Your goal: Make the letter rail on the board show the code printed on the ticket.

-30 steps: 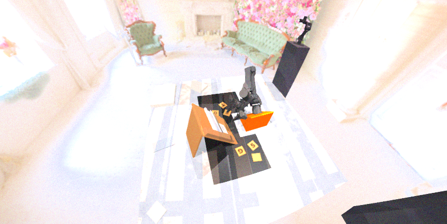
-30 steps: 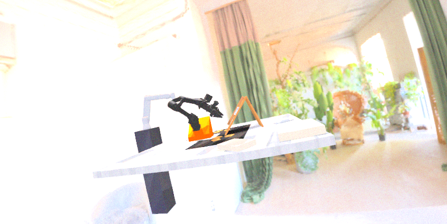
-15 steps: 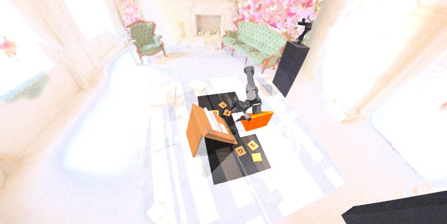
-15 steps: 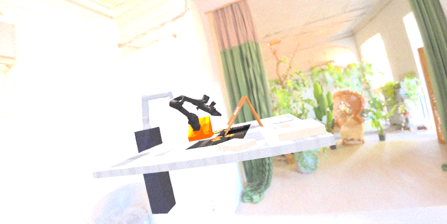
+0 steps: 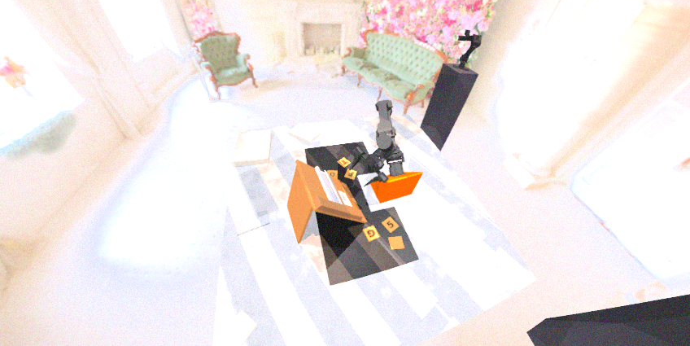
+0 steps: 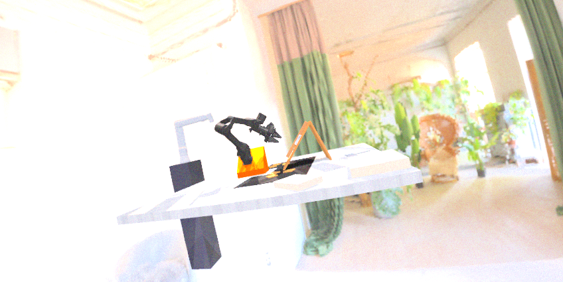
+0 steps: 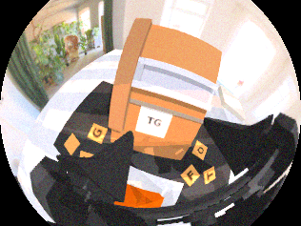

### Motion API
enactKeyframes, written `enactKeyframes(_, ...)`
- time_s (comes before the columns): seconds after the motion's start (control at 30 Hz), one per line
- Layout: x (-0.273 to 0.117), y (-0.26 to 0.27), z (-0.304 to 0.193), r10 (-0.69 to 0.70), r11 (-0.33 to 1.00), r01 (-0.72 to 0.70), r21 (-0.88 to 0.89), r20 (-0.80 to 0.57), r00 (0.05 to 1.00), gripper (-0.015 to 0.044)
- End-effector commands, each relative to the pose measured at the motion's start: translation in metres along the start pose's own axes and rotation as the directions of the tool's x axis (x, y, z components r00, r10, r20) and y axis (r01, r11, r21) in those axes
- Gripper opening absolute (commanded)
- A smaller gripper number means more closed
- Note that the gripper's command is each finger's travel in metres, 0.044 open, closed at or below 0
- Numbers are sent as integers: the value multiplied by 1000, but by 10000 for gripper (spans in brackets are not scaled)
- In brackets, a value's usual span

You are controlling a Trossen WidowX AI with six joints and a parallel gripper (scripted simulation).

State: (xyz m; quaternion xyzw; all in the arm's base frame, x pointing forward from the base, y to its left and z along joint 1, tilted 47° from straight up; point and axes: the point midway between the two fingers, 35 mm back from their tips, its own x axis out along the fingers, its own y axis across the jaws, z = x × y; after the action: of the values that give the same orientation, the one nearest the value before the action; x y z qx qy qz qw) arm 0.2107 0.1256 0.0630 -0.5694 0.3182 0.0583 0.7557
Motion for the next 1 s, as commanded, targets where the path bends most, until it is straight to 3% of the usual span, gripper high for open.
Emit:
enactKeyframes(0.0, -7, -12, 30, 66, 974, -68, -217, -19, 998, 440)
enactKeyframes(0.2, -23, -35, 73, 174, 798, -177, -576, -61, 983, 440)
enactKeyframes(0.53, -54, -76, 118, 339, 289, -238, -927, -134, 931, 440)
enactKeyframes(0.97, -55, -76, 119, 341, 278, -237, -931, -135, 930, 440)
